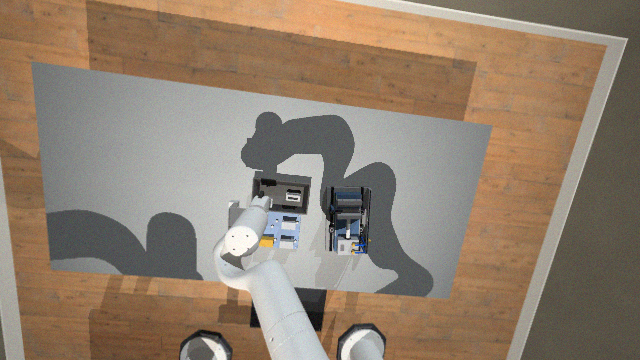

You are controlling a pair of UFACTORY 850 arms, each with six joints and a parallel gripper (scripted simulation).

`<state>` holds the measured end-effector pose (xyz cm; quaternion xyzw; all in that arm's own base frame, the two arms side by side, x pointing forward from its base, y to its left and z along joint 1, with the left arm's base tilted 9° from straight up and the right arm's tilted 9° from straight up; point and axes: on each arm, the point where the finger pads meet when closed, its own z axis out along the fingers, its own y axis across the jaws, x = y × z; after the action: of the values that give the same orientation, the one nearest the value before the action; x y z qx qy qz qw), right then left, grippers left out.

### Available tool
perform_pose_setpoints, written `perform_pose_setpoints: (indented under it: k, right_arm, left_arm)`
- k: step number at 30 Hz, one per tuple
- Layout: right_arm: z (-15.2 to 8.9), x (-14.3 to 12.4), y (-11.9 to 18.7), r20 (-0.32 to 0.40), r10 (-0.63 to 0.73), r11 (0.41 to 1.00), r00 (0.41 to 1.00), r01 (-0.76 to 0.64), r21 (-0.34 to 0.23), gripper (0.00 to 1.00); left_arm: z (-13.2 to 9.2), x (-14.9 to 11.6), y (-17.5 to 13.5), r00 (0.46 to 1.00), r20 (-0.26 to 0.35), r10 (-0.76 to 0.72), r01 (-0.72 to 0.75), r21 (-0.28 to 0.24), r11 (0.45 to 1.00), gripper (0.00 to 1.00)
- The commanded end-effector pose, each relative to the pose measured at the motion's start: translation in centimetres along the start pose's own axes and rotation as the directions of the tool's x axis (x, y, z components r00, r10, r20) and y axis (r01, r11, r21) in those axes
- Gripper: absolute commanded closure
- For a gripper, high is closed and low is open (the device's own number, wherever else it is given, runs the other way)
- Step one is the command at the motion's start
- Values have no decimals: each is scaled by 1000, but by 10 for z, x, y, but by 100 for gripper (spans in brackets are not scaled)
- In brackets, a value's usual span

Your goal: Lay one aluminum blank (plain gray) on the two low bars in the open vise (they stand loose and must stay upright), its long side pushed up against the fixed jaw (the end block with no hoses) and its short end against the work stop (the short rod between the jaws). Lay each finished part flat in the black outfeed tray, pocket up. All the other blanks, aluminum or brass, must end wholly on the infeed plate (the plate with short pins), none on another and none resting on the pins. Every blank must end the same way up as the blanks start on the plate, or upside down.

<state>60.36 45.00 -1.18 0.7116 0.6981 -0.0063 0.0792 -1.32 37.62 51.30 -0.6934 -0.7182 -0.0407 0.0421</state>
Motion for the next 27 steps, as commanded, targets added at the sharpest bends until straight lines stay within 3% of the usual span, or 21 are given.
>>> perform_pose_setpoints:
  k: [1,27]
  right_arm:
    - [1,1,1,-2,0,1000,1000,0,-2,100]
    - [33,1,1,-2,0,1000,1000,0,-2,100]
  left_arm:
    - [-1,0,0,1000,-2,0,0,0,1000,0]
    - [-1,0,0,1000,-2,0,0,0,1000,0]
